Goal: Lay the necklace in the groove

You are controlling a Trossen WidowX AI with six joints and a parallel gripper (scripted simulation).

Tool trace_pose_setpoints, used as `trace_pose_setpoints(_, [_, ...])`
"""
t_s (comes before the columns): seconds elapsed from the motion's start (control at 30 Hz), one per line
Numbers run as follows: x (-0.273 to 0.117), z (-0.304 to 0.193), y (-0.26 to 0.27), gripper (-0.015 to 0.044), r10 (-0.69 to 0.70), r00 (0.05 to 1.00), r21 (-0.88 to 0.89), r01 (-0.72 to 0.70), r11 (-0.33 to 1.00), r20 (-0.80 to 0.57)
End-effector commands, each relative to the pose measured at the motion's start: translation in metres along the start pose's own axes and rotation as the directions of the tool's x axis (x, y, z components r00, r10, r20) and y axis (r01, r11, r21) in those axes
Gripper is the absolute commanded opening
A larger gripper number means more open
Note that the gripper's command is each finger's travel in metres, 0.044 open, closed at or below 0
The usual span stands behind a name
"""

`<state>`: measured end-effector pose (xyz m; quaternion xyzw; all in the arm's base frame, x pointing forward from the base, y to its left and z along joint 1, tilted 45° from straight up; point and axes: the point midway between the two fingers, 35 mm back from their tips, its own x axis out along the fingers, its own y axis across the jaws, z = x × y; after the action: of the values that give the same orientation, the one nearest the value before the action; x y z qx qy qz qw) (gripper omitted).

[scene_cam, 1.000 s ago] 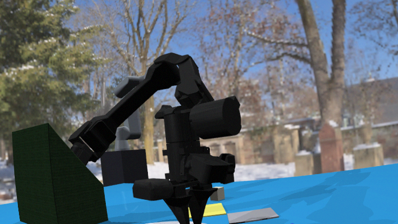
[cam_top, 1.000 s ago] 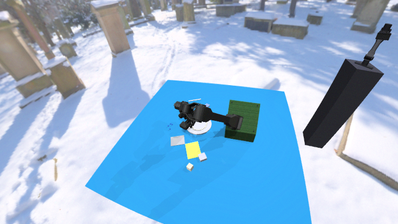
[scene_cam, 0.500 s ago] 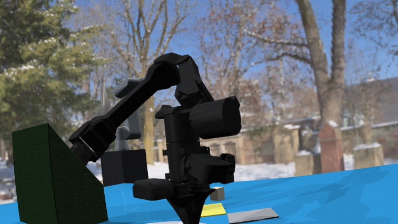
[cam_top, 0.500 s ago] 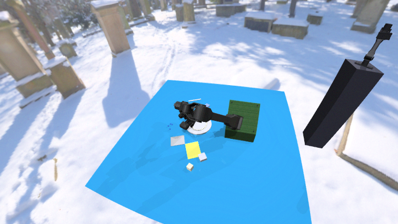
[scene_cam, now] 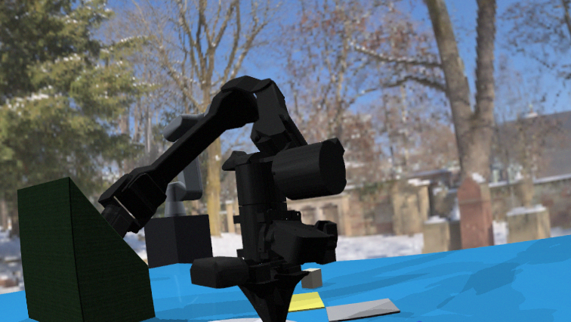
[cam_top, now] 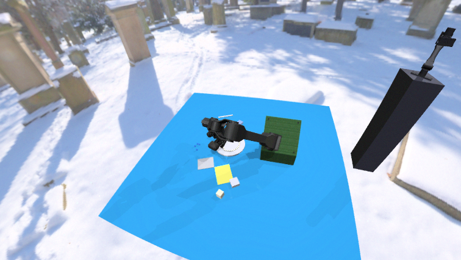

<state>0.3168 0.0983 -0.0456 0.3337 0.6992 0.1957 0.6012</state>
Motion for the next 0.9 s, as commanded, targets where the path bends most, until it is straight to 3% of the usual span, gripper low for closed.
trace_pose_setpoints(0.0, [-0.0003,0.0003,0.0003,0.0,0.0,1.0,-0.001,0.0,1.0,0.001])
trace_pose_setpoints(0.87, [-0.0021,-0.0017,0.007,0.0,0.006,1.0,0.007,-0.006,1.0,-0.003])
